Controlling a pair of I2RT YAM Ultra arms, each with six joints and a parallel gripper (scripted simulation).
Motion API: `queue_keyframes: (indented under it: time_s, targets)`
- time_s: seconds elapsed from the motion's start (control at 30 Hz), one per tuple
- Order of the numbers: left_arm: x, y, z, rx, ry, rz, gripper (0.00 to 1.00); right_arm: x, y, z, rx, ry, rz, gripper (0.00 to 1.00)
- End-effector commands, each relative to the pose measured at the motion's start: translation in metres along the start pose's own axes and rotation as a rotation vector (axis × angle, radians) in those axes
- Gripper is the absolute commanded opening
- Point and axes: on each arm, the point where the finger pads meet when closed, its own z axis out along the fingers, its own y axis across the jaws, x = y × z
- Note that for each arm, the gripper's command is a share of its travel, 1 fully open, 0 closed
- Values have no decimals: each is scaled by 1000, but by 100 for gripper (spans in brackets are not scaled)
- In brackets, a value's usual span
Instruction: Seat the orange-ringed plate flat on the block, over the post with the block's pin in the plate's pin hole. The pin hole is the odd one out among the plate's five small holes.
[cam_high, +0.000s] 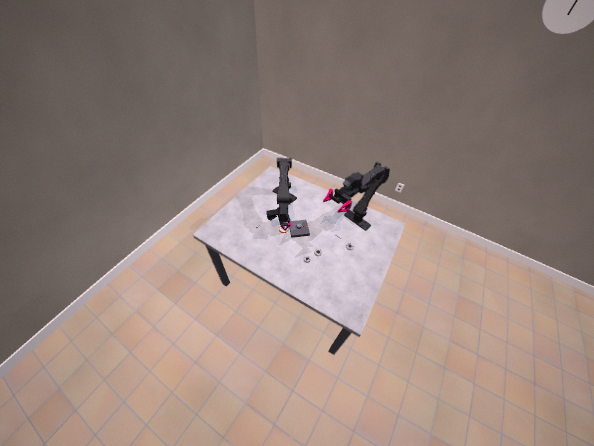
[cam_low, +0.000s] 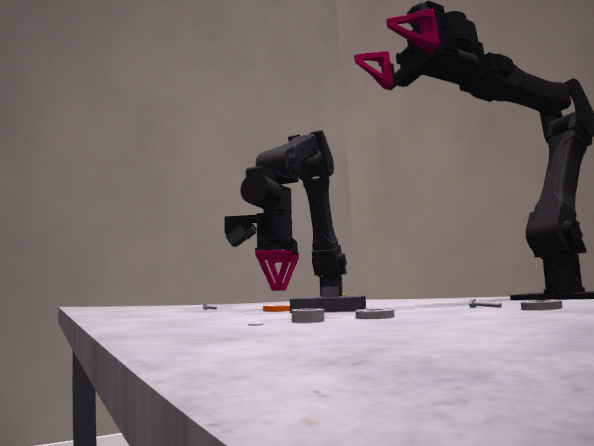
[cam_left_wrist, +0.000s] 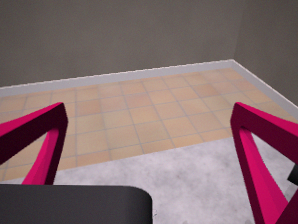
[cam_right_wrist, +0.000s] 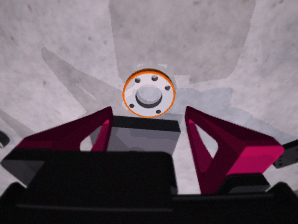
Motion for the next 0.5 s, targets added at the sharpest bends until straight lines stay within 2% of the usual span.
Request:
queue_keyframes:
  time_s: [0.0,0.07,0.1,0.13,0.33,0.4,0.47]
  targets:
    - [-1,-1,-1,-2,2,-6,100,-8,-3,2,-5,-17,18,80]
    - [-1,-1,-1,-2,2,-6,100,-8,-3,2,-5,-17,18,80]
    - [-1,-1,-1,-2,2,-6,100,-5,10,-1,-45,-29,-1,80]
    - [-1,-1,-1,-2,2,-6,100,2,1,16,3,-16,-13,80]
    - [-1,-1,-1,-2,2,-6,100,-5,6,10,-43,-29,5,80]
    - [-1,-1,-1,-2,2,-6,100,-3,0,28,1,-17,3,80]
    - [-1,-1,-1,-2,2,-6,100,-3,1,28,-6,-19,4,80]
